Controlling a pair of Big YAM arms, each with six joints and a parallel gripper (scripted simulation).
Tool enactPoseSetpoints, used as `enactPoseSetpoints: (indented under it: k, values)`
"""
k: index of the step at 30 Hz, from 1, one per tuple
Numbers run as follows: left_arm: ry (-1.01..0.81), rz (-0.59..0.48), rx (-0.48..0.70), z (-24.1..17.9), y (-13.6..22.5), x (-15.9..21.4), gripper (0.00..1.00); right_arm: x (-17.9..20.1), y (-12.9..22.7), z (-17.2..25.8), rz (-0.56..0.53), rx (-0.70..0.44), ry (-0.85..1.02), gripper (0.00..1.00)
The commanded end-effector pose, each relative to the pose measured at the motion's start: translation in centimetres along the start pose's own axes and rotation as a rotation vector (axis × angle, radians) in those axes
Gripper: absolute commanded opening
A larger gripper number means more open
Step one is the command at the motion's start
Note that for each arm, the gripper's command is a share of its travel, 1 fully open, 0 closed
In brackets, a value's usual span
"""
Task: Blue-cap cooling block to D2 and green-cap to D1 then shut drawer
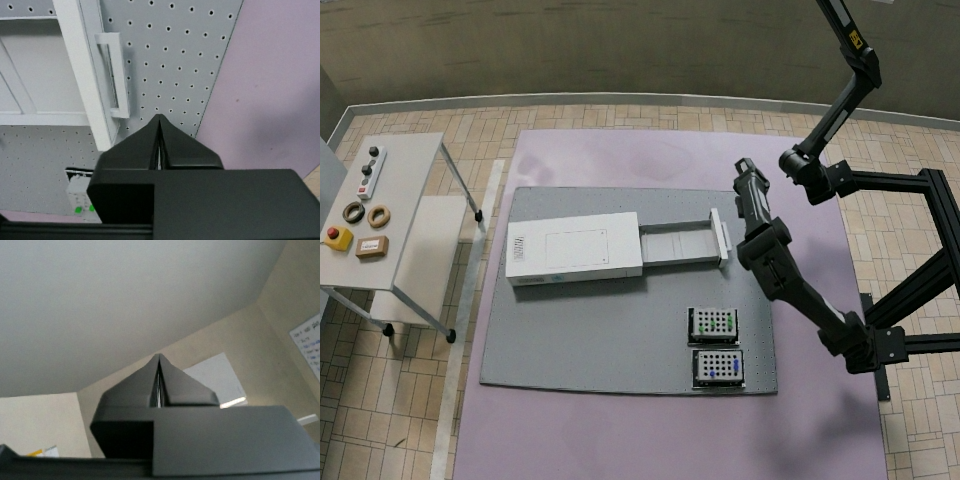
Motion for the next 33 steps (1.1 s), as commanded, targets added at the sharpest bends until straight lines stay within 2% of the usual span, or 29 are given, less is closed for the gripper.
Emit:
enactPoseSetpoints:
  k: [1, 3, 12, 17, 24, 31, 33]
  values:
    - [0.024, -0.03, -0.013, 2.3, 1.7, -0.4, 0.0, -1.0, -0.1, 0.1, -0.017, -0.004, 0.001, 0.0]
    - [0.02, -0.034, -0.014, 2.1, 1.9, -0.5, 0.0, -1.0, -0.1, 0.1, -0.017, -0.004, 0.001, 0.0]
    - [-0.006, 0.006, 0.004, 0.4, -1.8, 0.1, 0.0, -1.0, -0.1, 0.1, -0.017, -0.004, 0.001, 0.0]
    - [-0.019, -0.013, 0.0, -0.2, -1.3, -0.3, 0.0, -1.0, -0.1, 0.1, -0.017, -0.004, 0.001, 0.0]
    - [0.021, -0.021, -0.009, 1.7, -2.3, -1.0, 0.0, -1.0, -0.1, 0.1, -0.017, -0.004, 0.001, 0.0]
    - [0.006, -0.008, -0.003, 1.0, -3.4, -0.4, 0.0, -1.0, -0.1, 0.1, -0.017, -0.004, 0.001, 0.0]
    - [-0.007, -0.035, -0.009, 0.7, -3.0, -0.5, 0.0, -1.0, -0.1, 0.1, -0.017, -0.004, 0.001, 0.0]
Point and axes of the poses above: on each arm, the point where the finger pads meet when closed, its own y axis back along the fingers, its own z axis across the jaws, x = y × z, the point moved 8 cm from there along y, back along the fingers, and after that the axes turned 9 degrees about -y, right-handed, at the moved point
